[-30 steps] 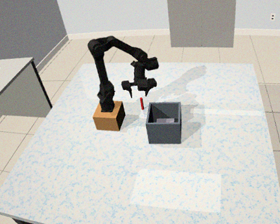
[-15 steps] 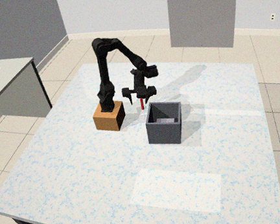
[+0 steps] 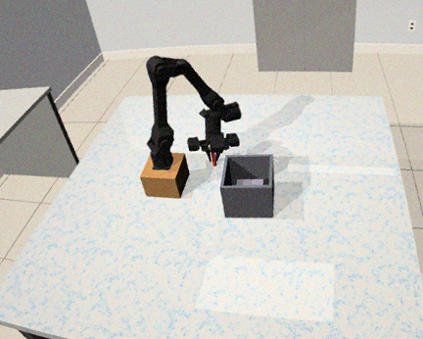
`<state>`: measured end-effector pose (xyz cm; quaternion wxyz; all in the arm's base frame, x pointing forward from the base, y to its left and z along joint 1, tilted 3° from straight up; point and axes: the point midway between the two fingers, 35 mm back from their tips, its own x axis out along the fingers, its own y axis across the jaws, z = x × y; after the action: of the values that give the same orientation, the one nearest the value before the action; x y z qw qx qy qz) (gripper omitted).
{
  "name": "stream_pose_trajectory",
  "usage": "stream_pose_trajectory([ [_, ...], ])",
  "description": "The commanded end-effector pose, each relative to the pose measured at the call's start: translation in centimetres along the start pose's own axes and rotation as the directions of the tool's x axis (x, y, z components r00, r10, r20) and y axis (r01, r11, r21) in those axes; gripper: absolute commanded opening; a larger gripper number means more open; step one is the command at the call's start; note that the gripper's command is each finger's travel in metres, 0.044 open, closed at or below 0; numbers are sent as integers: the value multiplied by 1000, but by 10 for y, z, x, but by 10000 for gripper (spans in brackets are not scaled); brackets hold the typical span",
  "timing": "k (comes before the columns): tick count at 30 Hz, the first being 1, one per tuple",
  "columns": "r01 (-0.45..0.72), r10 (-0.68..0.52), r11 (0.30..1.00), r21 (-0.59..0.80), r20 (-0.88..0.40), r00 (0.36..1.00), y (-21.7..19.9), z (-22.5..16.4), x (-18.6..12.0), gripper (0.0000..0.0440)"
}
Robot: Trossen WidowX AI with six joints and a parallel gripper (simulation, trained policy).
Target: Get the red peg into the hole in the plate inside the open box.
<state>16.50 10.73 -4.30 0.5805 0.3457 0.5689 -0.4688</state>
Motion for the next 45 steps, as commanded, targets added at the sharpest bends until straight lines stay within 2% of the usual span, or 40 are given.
stream_pose_trajectory([
  [1,0,-1,1000,-20,-13,1000,2,-3,4,47],
  [3,-7,6,1000,-22,-17,1000,4,-4,3,23],
  [12,-60,60,998,6,-43,997,15,-6,-14,0],
  [27,-176,182,982,66,-88,979,35,-3,-54,0],
  [45,-343,351,935,91,-88,932,67,24,-125,0],
])
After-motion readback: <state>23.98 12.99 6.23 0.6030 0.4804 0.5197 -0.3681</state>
